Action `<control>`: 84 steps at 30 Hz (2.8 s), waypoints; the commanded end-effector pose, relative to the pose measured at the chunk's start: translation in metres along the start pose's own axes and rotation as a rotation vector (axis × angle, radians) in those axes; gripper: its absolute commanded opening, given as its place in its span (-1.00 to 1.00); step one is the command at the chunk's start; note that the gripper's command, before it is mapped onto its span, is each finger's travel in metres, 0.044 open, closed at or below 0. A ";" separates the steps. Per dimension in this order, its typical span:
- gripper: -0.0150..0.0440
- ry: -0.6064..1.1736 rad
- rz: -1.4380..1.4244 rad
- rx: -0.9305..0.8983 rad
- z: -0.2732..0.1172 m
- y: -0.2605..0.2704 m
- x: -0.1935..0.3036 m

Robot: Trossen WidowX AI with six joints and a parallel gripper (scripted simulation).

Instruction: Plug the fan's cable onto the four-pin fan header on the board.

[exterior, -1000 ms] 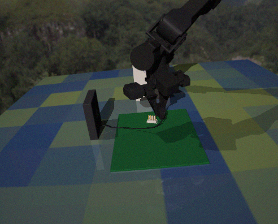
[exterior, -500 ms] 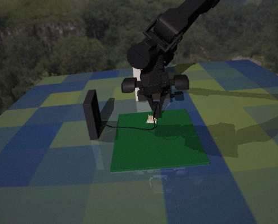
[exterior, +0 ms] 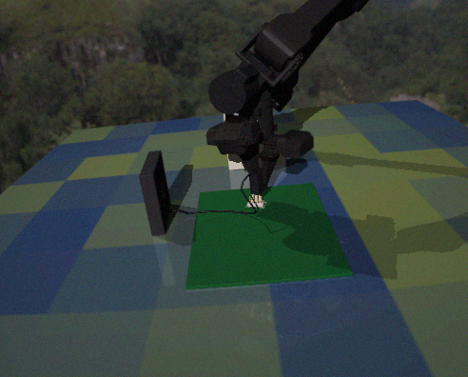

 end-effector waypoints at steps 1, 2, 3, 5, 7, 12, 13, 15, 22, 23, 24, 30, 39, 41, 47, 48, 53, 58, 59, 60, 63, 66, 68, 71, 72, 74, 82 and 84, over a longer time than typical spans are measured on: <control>-0.49 0.002 0.163 0.005 0.001 -0.004 0.005; -0.49 0.002 0.198 0.005 0.001 -0.004 0.005; -0.49 0.002 0.232 0.005 0.001 -0.005 0.006; -0.49 0.002 0.302 0.005 0.001 -0.006 0.008; -0.49 0.002 0.371 0.005 0.001 -0.008 0.009; -0.49 0.001 0.545 0.005 0.001 -0.010 0.013; -0.49 0.001 0.579 0.005 0.001 -0.011 0.014; -0.49 0.001 0.649 0.006 0.001 -0.012 0.015; -0.49 0.001 0.892 0.006 0.002 -0.016 0.021; -0.49 0.001 0.926 0.006 0.002 -0.017 0.021; -0.49 0.001 0.961 0.006 0.002 -0.017 0.022; -0.49 0.001 1.145 0.006 0.002 -0.020 0.026; -0.49 0.001 1.221 0.006 0.003 -0.022 0.028; -0.49 0.001 1.221 0.006 0.003 -0.022 0.028; -0.49 0.001 1.233 0.006 0.001 -0.018 0.029; -0.49 0.001 1.233 0.006 0.001 -0.018 0.029; -0.49 0.001 1.231 0.006 0.001 -0.017 0.029; -0.49 0.001 1.230 0.006 0.001 -0.016 0.029; -0.49 0.001 1.227 0.006 0.001 -0.015 0.029; -0.49 0.001 1.227 0.006 0.001 -0.015 0.029; -0.49 0.001 1.227 0.006 0.004 -0.015 0.029; -0.49 0.002 1.226 0.005 0.021 -0.014 0.029; -0.49 0.002 1.225 0.005 0.023 -0.014 0.029; -0.49 0.002 1.225 0.005 0.023 -0.014 0.029; -0.49 0.002 1.225 0.005 0.023 -0.014 0.029; -0.49 0.002 1.225 0.005 0.023 -0.014 0.029; -0.49 0.002 1.225 0.005 0.023 -0.014 0.029; -0.49 0.002 1.225 0.005 0.023 -0.014 0.029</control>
Point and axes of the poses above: the point midway between the two fingers, 35 mm back from their tips, its own z axis out along the fingers, its own y axis across the jaws, x = y × z, the point moved 3 cm from there along -z, back along the fingers, and after that the axes turned 15 degrees about -z, right-handed, at the moved point
